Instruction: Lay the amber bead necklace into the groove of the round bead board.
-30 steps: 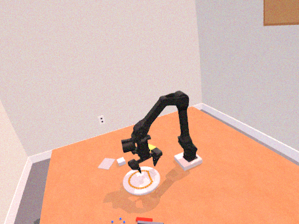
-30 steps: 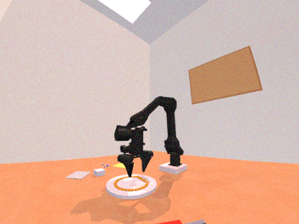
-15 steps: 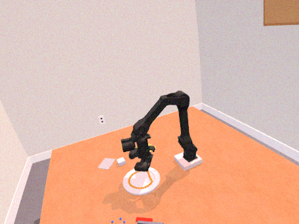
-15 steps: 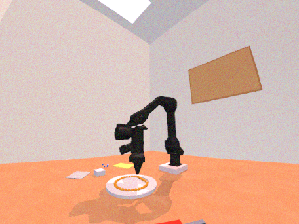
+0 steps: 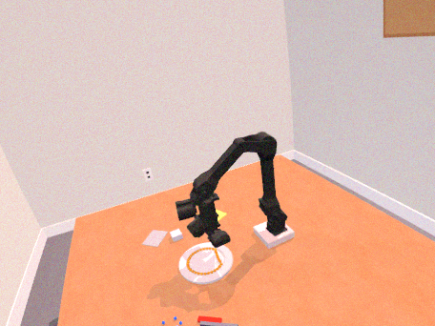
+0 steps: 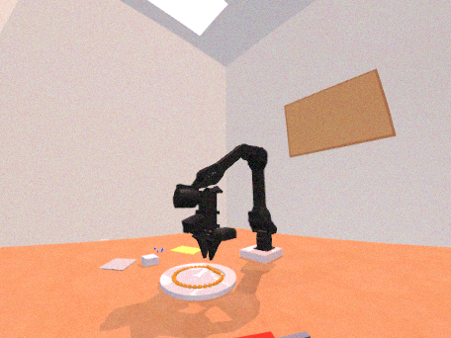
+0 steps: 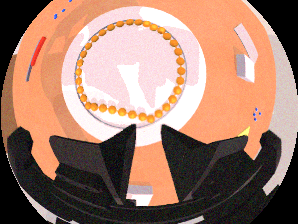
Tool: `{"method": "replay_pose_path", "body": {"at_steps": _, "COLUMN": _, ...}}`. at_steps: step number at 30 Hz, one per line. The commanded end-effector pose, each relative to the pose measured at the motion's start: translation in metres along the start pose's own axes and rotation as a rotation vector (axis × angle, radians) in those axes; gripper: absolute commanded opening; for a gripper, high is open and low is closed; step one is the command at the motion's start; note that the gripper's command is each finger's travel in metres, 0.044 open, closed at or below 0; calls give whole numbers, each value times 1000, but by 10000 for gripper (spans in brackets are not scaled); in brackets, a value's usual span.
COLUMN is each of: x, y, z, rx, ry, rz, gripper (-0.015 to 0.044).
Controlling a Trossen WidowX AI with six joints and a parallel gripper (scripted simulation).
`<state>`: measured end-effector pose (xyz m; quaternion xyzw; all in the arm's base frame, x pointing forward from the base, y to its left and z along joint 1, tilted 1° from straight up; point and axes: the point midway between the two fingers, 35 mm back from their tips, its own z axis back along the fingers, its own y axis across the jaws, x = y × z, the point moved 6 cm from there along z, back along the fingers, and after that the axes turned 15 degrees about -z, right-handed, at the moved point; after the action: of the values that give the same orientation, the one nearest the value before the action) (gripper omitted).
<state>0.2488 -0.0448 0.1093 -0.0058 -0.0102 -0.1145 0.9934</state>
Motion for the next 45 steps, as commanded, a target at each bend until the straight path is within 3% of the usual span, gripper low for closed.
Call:
{"method": "replay_pose_path", "body": {"at_steps": 1, "x": 2, "y": 5, "z": 13, "rx": -2, "ry": -6, "rz": 866, "gripper": 120}}
{"method": "replay_pose_path", "body": {"at_steps": 10, "x": 2, "y": 7, "z": 17, "rx": -3, "ry": -6, "rz": 1272, "gripper": 120}}
{"method": "replay_pose_path", "body": {"at_steps": 45, "x": 3, "y": 7, "z": 2, "rx": -5, "ry": -9, "rz": 1267, "gripper": 120}}
